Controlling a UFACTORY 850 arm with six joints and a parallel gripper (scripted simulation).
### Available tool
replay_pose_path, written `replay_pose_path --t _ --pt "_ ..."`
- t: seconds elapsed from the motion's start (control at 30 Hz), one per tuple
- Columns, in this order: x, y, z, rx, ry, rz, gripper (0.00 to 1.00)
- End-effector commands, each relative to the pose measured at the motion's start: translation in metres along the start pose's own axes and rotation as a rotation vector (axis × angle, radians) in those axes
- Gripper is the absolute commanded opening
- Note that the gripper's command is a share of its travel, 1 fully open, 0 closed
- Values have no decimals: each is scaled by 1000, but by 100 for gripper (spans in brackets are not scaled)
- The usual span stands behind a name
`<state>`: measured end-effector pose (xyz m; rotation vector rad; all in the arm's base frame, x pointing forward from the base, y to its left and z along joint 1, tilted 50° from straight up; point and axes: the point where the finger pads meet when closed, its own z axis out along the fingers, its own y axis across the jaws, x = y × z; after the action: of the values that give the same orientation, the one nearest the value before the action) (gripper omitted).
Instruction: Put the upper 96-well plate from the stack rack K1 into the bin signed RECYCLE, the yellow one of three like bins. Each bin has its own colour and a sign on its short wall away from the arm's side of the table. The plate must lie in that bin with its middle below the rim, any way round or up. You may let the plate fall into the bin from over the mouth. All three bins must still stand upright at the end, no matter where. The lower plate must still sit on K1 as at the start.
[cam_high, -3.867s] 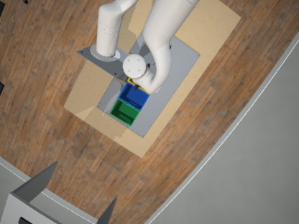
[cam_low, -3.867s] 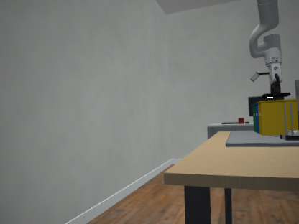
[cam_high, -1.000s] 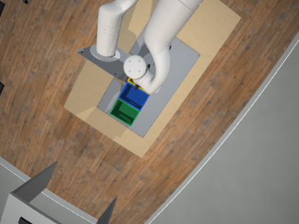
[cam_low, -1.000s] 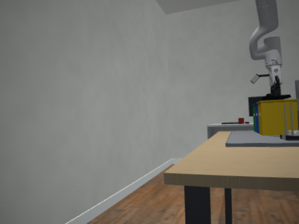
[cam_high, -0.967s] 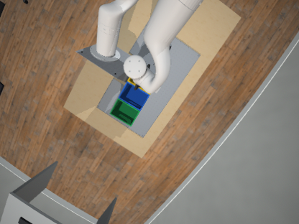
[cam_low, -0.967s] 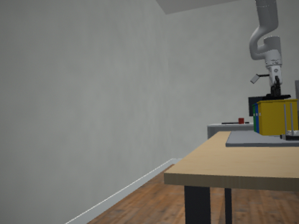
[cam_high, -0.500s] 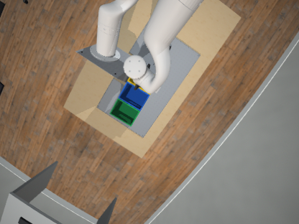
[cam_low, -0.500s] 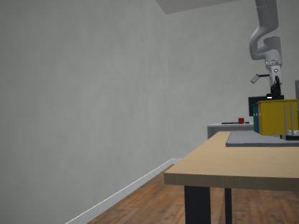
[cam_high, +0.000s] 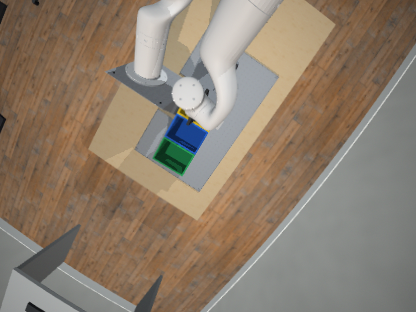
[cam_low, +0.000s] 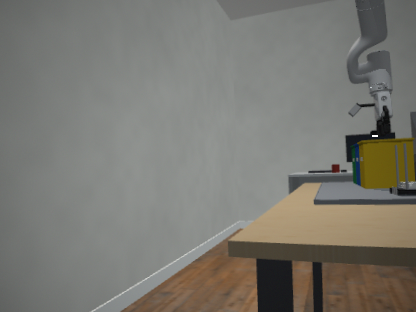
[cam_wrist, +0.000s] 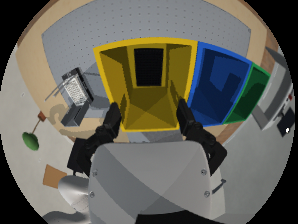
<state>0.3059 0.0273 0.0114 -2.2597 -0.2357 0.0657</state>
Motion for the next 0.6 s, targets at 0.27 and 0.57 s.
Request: replay_pose_path --t 0.27,0.57 --pt "1 0 -16 -1 1 0 100" --pt "1 0 -40 -1 1 0 100"
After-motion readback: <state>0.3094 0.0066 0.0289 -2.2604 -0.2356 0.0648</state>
